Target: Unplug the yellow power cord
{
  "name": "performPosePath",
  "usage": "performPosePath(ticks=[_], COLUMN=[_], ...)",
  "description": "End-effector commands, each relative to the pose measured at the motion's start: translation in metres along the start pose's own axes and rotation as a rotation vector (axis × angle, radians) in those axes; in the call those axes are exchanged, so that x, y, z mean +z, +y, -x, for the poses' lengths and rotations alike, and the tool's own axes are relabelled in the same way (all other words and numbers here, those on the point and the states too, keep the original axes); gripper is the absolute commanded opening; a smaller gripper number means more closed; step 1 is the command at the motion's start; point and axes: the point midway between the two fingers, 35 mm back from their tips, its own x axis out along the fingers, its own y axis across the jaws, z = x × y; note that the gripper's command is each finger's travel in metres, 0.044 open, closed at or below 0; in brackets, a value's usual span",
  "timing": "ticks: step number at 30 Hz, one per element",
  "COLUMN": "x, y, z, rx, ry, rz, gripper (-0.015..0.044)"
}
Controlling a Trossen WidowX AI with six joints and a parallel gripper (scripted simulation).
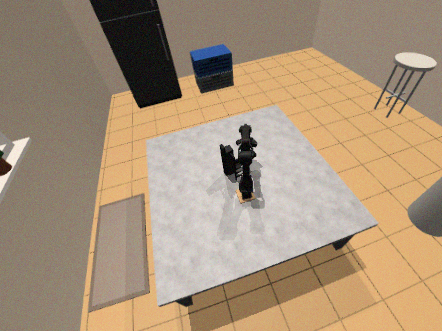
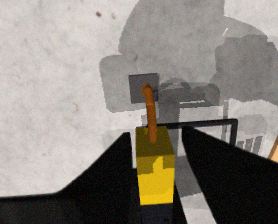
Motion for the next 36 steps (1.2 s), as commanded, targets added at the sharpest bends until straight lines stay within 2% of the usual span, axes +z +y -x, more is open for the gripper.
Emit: performPosePath(ticks=[1,26,36], x=[-0.001,-0.022,-0.022], y=[0.0,0.001,0.001], z=[0.0,0.008,-0.003], rx=[0.001,0.004,0.004], ry=[0.005,-0.014,-0.014], rz=[-0.004,-0.018,-0.018], gripper=[0.016,0.016,0.016])
